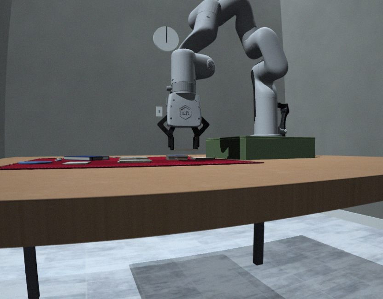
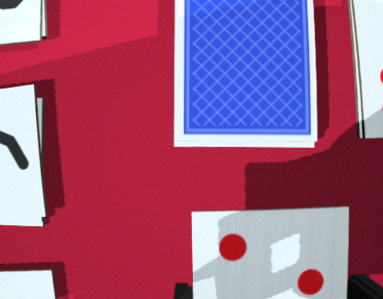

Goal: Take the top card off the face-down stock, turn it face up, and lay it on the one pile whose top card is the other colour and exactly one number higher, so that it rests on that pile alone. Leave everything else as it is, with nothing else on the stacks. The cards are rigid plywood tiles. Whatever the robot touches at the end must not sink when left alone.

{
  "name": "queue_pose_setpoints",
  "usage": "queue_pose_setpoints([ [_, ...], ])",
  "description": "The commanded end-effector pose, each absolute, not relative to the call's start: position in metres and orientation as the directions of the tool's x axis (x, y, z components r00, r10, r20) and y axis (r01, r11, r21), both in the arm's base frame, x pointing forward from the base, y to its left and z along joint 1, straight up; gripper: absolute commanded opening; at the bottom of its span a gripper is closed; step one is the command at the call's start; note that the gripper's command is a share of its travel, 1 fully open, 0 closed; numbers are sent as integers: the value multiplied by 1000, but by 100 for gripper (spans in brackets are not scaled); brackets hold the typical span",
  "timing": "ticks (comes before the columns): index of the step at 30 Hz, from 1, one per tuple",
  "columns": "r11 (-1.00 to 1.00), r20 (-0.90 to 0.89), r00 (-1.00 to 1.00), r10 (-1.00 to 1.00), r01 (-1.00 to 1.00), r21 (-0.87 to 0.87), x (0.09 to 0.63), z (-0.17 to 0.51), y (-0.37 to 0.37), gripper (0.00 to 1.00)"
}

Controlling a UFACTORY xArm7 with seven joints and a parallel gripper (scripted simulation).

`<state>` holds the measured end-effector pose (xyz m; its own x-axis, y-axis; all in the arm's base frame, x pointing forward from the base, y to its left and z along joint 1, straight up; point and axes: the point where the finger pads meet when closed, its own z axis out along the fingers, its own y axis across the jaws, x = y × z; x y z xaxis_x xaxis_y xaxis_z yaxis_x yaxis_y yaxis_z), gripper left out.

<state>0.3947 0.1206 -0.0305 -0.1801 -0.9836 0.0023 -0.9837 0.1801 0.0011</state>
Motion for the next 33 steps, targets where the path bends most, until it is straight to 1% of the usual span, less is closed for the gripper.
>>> queue_pose_setpoints([
  [1,180,0,-180,-984,-984,0,396,-23,121,74],
  [33,203,0,-203,-979,-979,0,398,-23,121,74],
])
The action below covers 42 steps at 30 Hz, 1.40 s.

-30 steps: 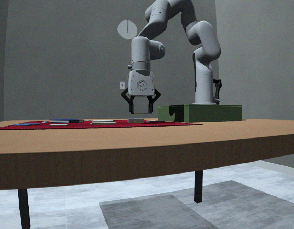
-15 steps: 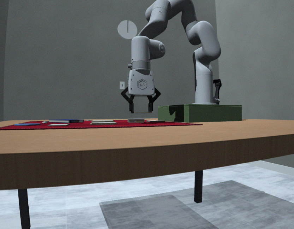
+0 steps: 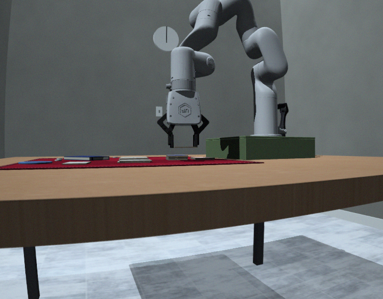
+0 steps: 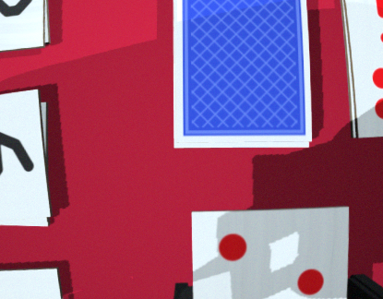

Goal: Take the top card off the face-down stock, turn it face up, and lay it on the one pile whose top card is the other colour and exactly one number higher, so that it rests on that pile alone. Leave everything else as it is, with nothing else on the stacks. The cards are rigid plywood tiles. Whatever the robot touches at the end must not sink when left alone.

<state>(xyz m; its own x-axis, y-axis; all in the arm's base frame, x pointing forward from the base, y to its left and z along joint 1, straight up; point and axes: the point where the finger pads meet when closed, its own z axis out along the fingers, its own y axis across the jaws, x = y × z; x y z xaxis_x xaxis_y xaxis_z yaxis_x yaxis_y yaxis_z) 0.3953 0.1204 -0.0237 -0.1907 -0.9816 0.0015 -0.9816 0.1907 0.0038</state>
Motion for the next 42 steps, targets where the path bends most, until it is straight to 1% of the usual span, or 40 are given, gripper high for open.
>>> queue_pose_setpoints([
  [1,213,0,-213,-977,-977,0,399,-22,121,74],
  [7,327,0,-327,-945,-945,0,410,-22,120,74],
  [14,553,0,-553,-833,-833,0,435,-21,120,74],
  [16,553,0,-553,-833,-833,0,435,-21,120,74],
  [23,795,0,-795,-607,-607,0,467,-20,119,74],
  [29,935,0,-935,-354,-354,0,495,-19,118,74],
  [31,963,0,-963,-270,-270,0,504,-19,118,74],
  [33,963,0,-963,-270,-270,0,504,-19,118,74],
  [38,996,0,-996,-86,-86,0,522,-19,117,74],
  [42,1000,0,-1000,20,20,0,532,-18,117,74],
])
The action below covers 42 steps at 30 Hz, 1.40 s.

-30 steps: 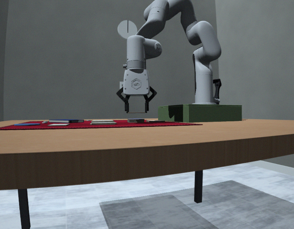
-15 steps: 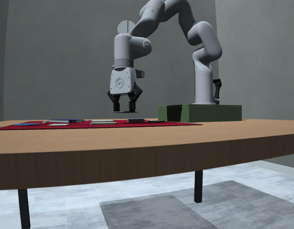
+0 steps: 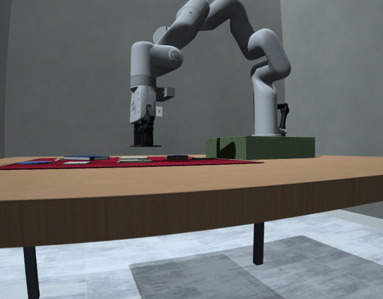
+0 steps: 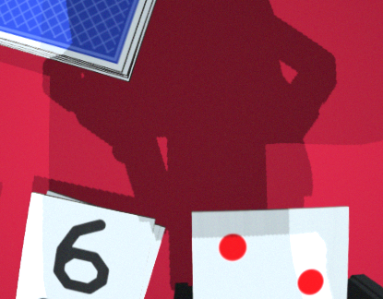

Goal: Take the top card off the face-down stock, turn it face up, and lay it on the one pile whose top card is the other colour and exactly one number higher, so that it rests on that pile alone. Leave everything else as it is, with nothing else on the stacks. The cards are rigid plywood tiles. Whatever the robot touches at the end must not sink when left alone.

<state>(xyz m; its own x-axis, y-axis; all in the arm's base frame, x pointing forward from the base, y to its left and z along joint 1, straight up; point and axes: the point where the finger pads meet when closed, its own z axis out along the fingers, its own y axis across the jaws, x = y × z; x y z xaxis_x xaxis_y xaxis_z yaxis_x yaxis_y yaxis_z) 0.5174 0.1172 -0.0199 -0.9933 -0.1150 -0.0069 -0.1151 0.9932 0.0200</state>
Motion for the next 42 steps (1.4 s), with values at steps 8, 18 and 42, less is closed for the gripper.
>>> queue_pose_setpoints([
  [8,995,0,-995,102,102,0,540,-18,117,74],
  [18,993,0,-993,117,117,0,541,-18,117,74],
  [42,993,0,-993,117,117,0,542,-23,117,74],
])
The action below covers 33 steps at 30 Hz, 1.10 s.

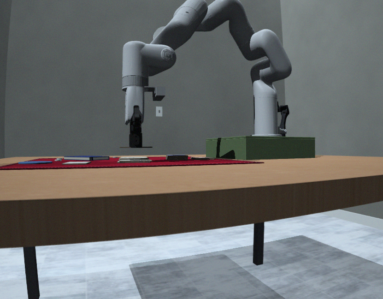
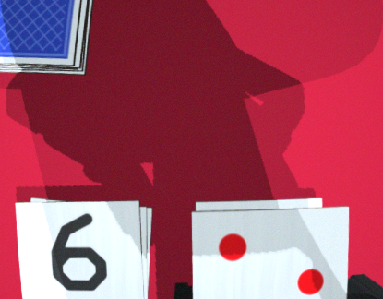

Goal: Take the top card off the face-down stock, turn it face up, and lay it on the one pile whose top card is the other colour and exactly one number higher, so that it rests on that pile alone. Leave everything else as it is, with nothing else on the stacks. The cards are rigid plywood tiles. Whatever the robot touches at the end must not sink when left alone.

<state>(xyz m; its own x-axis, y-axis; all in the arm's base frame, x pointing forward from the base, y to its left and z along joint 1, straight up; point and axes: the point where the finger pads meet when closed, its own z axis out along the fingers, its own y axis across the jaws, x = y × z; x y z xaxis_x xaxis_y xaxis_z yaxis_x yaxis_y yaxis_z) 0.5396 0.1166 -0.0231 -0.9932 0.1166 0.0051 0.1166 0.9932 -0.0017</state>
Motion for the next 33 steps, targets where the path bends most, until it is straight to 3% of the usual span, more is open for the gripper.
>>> queue_pose_setpoints([
  [1,993,0,-993,117,117,0,542,-24,117,74],
  [33,993,0,-993,117,117,0,543,-50,119,74],
])
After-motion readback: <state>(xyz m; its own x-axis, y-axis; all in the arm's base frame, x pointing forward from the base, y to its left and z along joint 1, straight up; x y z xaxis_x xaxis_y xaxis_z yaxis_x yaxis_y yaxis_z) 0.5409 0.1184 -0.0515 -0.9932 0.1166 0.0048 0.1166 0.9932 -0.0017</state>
